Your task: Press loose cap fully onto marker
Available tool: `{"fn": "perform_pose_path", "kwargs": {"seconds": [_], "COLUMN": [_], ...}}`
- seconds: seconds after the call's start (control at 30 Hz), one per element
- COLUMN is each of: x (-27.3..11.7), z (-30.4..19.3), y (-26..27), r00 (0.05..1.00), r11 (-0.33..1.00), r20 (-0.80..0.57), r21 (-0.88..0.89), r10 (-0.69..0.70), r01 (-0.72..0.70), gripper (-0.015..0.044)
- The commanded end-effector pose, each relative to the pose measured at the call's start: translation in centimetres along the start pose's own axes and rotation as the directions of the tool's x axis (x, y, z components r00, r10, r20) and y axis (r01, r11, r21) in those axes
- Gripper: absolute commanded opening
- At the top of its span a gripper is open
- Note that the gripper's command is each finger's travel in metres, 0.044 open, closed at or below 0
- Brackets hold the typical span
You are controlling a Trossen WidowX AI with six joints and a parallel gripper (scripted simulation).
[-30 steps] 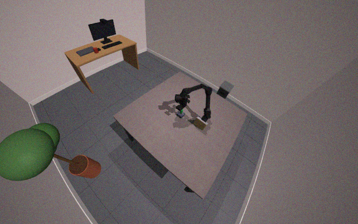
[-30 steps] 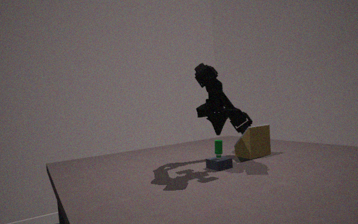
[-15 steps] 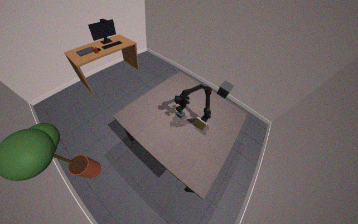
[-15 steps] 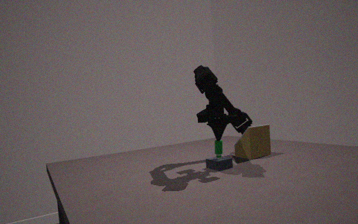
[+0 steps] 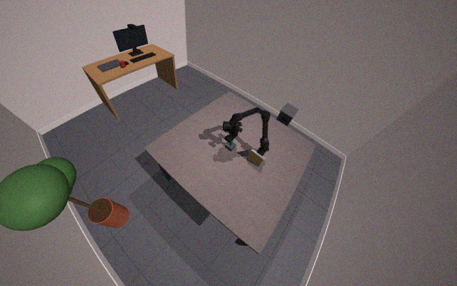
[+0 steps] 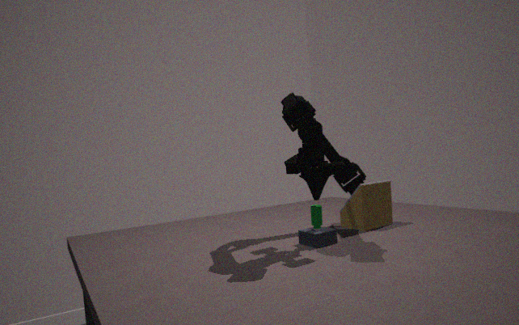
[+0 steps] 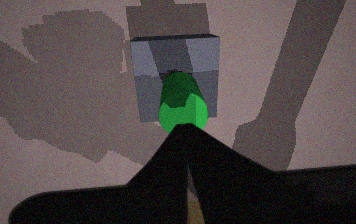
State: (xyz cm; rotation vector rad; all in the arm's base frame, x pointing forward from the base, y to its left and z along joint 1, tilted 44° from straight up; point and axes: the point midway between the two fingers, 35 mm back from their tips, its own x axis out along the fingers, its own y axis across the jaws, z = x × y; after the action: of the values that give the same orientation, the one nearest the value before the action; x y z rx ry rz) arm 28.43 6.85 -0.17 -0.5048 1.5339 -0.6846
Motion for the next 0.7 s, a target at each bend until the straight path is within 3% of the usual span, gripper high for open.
{"fn": "perform_pose_path", "kwargs": {"seconds": [0.0,0.1,0.2,0.67], "x": [-4.1,-7.1,-7.3,-7.3], "z": [0.3,0.0,-0.1,-0.1], "y": [0.4,0.2,0.2,0.2], "r00": [1.0,1.0,1.0,1.0], "r11": [1.0,1.0,1.0,1.0], "r20": [0.017,0.015,0.015,0.015], "r21": [0.005,0.005,0.005,0.005], "r10": [0.017,0.016,0.016,0.016], "r01": [-0.017,-0.016,-0.016,-0.016], "gripper": [0.0,0.0,0.0,0.0368]}}
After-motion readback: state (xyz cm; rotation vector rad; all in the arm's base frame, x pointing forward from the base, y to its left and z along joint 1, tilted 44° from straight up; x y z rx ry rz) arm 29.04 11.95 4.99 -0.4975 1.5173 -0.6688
